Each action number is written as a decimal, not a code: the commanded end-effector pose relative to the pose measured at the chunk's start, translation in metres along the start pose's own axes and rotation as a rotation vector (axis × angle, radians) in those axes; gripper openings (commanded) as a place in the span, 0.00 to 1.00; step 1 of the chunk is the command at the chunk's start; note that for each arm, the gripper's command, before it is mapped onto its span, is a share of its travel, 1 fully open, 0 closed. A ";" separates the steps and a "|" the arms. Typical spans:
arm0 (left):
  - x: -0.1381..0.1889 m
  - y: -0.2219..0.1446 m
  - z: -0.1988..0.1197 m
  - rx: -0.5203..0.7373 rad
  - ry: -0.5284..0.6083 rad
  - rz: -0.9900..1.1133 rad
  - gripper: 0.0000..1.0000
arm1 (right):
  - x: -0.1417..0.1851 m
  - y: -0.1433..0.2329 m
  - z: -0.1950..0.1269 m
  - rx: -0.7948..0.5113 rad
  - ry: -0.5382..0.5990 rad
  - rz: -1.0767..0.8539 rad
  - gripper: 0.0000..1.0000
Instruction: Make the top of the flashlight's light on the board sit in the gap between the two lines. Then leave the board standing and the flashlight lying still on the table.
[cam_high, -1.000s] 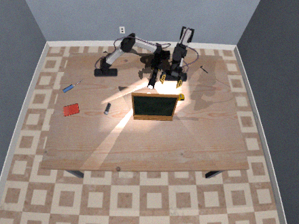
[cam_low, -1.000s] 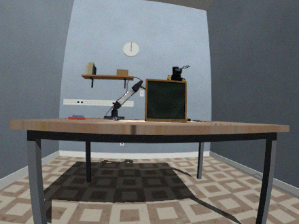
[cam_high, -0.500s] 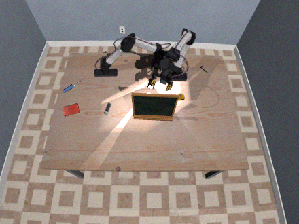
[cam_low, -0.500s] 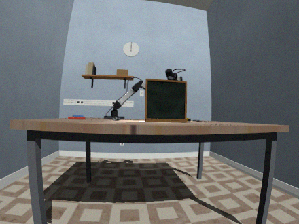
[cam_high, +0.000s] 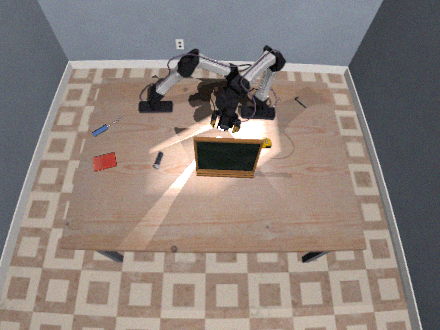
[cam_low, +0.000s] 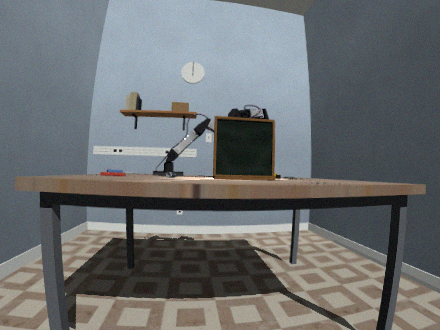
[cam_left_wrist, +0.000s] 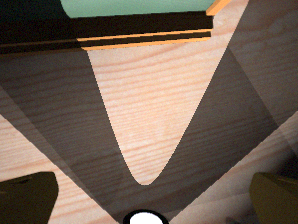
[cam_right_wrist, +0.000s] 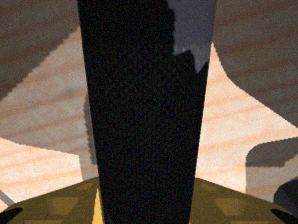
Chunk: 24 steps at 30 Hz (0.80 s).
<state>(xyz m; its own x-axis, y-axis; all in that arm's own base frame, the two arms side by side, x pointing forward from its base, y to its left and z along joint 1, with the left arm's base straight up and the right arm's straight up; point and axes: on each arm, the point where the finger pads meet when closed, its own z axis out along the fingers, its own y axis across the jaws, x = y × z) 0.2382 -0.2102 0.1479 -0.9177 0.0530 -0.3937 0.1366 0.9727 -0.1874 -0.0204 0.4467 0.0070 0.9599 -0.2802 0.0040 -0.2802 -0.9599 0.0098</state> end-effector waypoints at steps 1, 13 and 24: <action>0.015 0.000 0.005 -0.058 0.069 -0.032 1.00 | -0.005 -0.004 -0.009 0.012 -0.014 0.004 0.30; 0.098 -0.014 0.029 -0.285 0.301 0.043 1.00 | -0.005 -0.004 -0.009 0.012 -0.014 0.004 0.30; 0.156 -0.010 0.032 -0.526 0.385 0.134 1.00 | -0.005 -0.004 -0.009 0.012 -0.014 0.004 0.30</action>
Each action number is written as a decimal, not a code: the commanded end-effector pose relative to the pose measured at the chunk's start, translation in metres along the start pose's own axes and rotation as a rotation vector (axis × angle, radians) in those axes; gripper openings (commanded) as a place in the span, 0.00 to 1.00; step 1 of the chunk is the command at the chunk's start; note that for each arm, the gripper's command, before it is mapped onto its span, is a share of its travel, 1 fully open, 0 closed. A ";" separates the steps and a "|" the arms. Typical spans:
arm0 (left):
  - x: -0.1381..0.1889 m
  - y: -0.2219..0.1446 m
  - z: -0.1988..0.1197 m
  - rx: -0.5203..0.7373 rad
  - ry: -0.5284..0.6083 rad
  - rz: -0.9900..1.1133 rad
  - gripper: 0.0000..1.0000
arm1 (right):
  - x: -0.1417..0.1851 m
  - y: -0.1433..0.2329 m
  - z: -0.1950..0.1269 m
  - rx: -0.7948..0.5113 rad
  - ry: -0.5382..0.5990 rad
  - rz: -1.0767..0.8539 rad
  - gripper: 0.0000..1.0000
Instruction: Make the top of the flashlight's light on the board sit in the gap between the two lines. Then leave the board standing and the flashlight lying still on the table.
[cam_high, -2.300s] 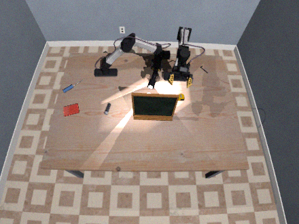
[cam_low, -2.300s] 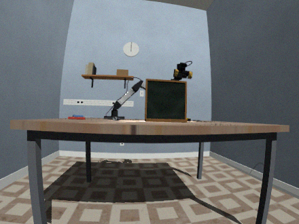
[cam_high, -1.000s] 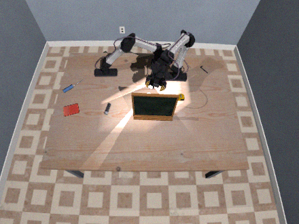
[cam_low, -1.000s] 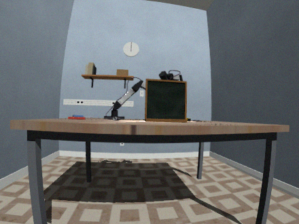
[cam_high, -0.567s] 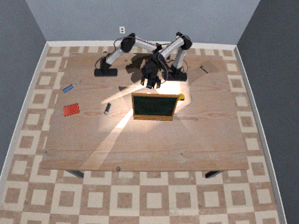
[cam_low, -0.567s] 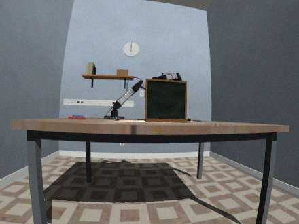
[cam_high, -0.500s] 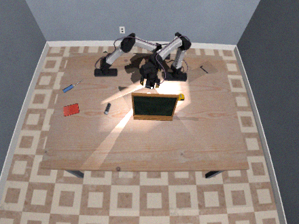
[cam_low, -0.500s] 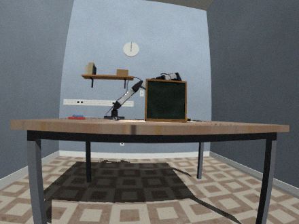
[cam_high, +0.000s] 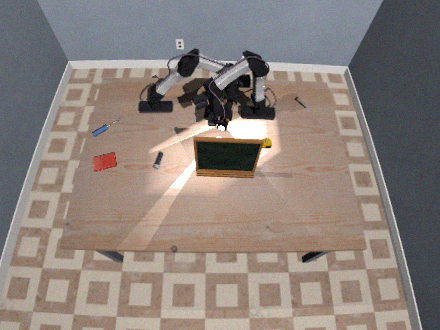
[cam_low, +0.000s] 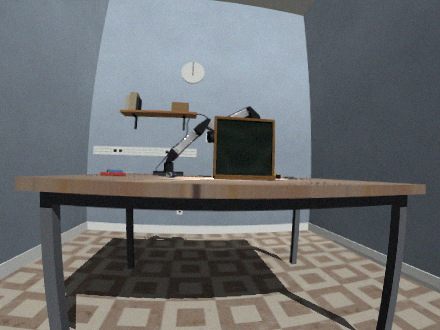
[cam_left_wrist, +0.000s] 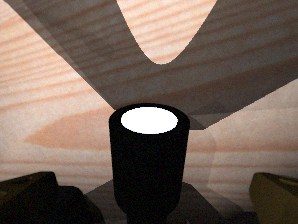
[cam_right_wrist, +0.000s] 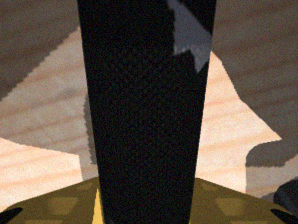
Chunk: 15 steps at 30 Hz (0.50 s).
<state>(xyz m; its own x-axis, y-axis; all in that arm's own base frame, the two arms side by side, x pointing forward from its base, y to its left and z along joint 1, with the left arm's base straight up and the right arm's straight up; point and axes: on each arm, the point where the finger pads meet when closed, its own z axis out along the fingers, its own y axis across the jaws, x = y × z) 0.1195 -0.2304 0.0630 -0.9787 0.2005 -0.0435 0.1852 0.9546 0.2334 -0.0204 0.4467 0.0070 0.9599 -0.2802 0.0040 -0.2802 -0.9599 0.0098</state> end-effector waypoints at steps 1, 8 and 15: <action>0.020 0.006 0.006 -0.132 0.040 -0.020 1.00 | -0.005 -0.004 -0.009 0.012 -0.014 0.004 0.30; 0.028 0.001 0.012 -0.167 0.041 0.017 1.00 | -0.005 -0.004 -0.009 0.012 -0.014 0.004 0.30; 0.030 -0.002 0.026 -0.139 0.059 0.044 1.00 | -0.005 -0.004 -0.009 0.012 -0.014 0.004 0.30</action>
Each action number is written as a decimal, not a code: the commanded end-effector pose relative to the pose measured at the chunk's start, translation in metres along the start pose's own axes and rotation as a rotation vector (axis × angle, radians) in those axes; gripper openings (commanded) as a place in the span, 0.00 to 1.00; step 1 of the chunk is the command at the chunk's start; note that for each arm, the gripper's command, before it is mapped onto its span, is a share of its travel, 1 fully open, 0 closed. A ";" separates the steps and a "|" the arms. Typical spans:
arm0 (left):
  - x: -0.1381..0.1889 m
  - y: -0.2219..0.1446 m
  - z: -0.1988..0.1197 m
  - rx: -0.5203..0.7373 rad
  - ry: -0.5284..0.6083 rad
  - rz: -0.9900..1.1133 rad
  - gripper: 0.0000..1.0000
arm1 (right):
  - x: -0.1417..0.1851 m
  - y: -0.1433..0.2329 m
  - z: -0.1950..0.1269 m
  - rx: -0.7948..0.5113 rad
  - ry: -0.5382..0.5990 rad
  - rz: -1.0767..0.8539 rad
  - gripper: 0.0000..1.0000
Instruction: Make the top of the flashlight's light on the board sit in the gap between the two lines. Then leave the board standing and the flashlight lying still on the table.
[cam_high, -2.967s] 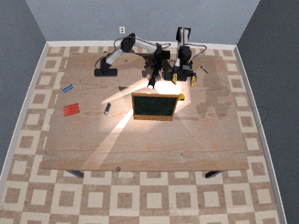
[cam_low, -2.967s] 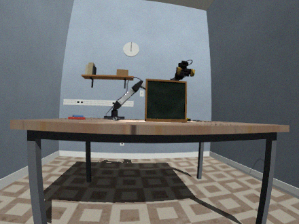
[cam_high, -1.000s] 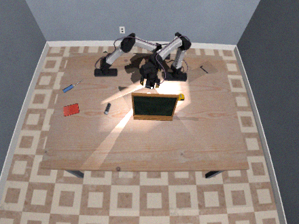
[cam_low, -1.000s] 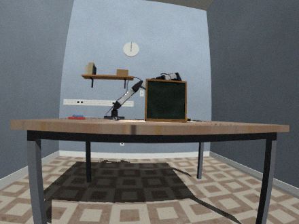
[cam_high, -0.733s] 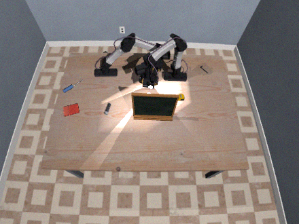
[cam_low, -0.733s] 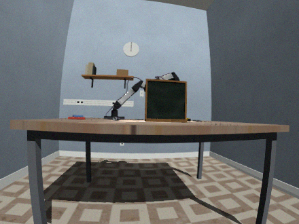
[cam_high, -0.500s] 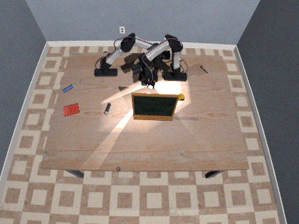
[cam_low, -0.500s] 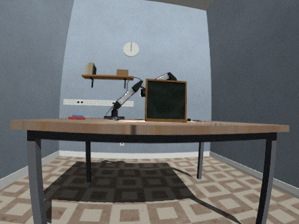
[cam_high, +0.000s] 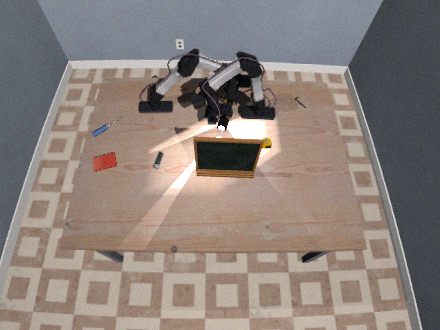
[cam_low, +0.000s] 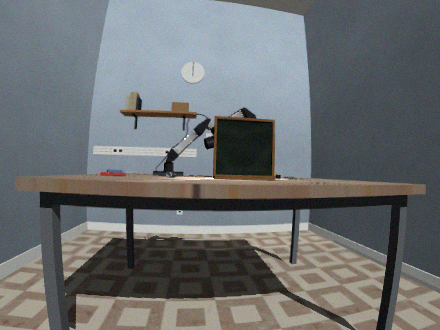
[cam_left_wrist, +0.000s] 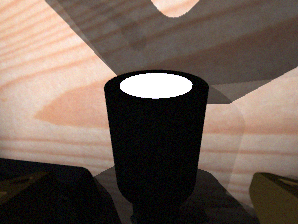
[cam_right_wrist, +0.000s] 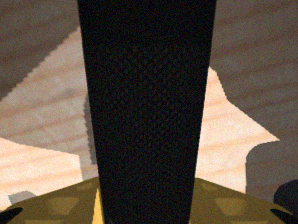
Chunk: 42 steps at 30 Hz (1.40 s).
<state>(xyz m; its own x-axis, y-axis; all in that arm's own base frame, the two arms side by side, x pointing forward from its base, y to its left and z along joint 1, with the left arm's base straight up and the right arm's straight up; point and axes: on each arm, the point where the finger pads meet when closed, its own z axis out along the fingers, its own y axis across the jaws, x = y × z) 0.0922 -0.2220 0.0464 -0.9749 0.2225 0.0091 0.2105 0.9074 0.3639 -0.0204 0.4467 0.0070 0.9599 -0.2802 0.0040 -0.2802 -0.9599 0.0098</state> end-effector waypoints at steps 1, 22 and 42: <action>0.000 -0.003 0.012 -0.003 0.015 0.008 1.00 | -0.005 -0.004 -0.009 0.012 -0.014 0.004 0.30; -0.003 -0.001 0.043 -0.005 -0.005 0.005 1.00 | -0.005 -0.004 -0.009 0.012 -0.014 0.004 0.30; -0.002 0.000 0.053 -0.011 -0.004 0.009 0.50 | -0.005 -0.004 -0.009 0.011 -0.013 0.005 0.30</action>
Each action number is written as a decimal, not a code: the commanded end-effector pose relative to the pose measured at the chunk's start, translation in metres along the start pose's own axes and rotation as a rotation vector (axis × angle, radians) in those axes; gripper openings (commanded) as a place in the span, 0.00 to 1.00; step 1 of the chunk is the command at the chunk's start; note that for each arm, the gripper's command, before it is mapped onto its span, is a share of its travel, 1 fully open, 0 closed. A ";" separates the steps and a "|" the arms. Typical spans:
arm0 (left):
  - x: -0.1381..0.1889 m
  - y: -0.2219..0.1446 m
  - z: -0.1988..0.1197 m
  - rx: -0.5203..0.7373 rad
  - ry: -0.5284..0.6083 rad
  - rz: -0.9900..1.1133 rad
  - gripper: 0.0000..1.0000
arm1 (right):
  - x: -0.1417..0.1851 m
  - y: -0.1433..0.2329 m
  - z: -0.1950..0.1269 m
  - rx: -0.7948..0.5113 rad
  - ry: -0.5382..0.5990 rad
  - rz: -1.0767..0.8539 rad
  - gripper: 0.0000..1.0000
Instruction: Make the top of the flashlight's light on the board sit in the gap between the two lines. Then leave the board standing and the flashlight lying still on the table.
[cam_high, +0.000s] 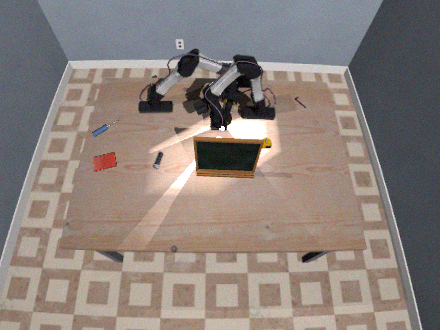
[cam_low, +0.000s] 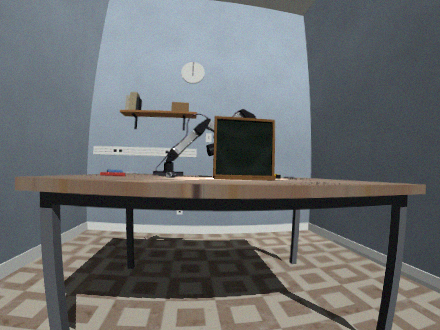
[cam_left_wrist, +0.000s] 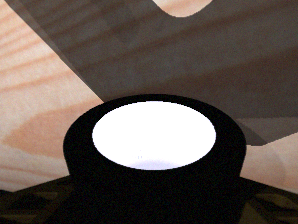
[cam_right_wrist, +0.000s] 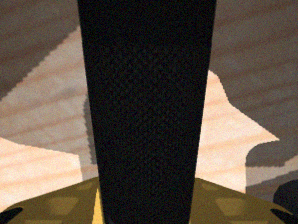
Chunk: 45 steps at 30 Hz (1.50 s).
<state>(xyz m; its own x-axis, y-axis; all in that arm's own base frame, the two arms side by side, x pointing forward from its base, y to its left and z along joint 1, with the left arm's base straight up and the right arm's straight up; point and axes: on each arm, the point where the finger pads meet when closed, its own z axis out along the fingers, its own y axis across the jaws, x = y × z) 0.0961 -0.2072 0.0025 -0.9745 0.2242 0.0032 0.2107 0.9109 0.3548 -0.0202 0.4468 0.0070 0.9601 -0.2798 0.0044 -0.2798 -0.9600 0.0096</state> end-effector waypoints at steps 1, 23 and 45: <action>-0.001 0.000 0.007 -0.014 0.002 0.008 0.50 | -0.005 -0.004 -0.009 0.012 -0.014 0.006 0.30; -0.003 -0.005 -0.004 0.243 -0.011 0.005 0.50 | -0.005 -0.004 -0.009 0.012 -0.014 0.006 0.30; -0.004 -0.004 -0.005 0.478 -0.014 0.000 0.50 | -0.005 -0.004 -0.009 0.012 -0.014 0.006 0.30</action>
<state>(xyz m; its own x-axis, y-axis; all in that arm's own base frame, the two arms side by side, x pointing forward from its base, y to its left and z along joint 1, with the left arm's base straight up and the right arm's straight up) 0.0964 -0.2056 0.0025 -0.9740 0.2266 0.0017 0.2264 0.9735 -0.0334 -0.0203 0.4468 0.0070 0.9625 -0.2711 0.0044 -0.2712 -0.9625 0.0094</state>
